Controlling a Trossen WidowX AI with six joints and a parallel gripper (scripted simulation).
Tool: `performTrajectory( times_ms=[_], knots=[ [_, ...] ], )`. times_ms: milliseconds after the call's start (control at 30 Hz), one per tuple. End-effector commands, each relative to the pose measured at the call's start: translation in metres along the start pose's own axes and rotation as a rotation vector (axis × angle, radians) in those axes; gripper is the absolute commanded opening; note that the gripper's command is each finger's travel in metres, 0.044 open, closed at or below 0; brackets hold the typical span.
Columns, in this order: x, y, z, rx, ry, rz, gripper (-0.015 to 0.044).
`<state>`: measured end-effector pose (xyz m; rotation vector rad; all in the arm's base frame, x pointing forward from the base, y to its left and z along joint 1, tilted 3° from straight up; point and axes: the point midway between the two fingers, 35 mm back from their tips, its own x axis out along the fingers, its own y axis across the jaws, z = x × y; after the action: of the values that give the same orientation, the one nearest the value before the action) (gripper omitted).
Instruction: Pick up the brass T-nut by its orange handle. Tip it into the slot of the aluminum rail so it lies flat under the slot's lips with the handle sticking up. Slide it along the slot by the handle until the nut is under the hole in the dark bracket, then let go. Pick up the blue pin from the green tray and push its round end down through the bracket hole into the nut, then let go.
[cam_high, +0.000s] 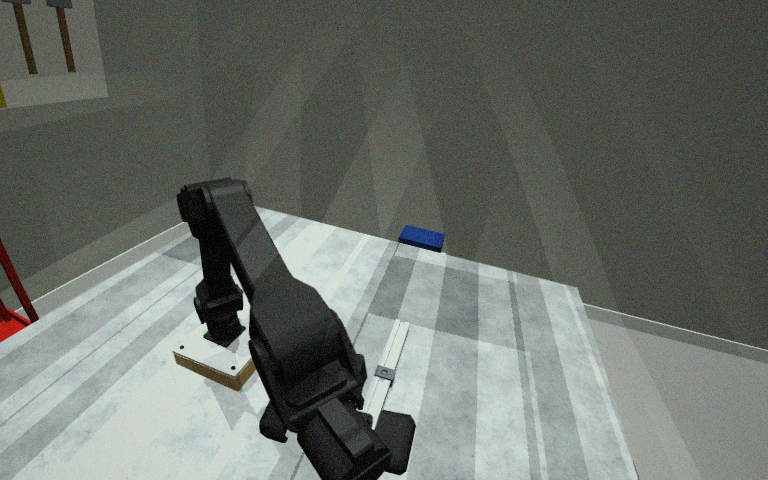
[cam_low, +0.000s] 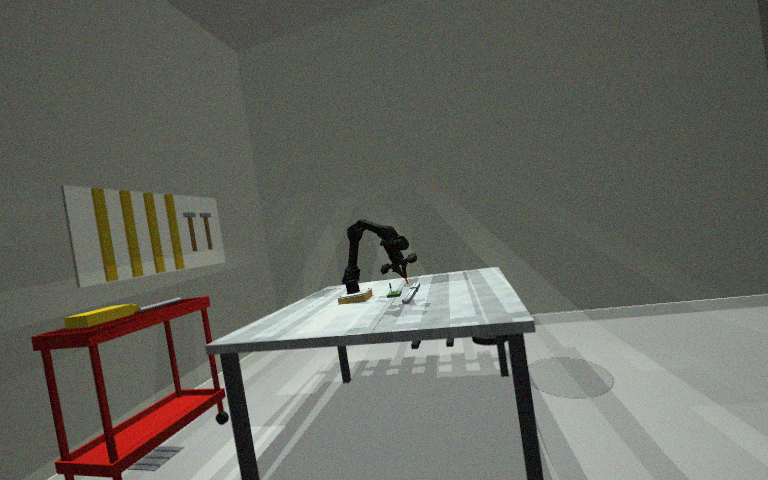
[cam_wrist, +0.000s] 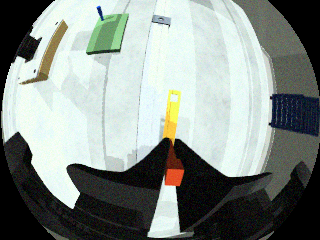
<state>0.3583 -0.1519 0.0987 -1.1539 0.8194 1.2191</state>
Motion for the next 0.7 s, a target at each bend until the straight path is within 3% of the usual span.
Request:
performTrajectory(
  times_ms=[0,667],
  knots=[
    [-0.0017,0.0008,0.0016,-0.009,-0.003,-0.020,-0.0150],
    [-0.0010,0.0041,0.0003,-0.023,-0.006,-0.083,-0.0150]
  ],
)
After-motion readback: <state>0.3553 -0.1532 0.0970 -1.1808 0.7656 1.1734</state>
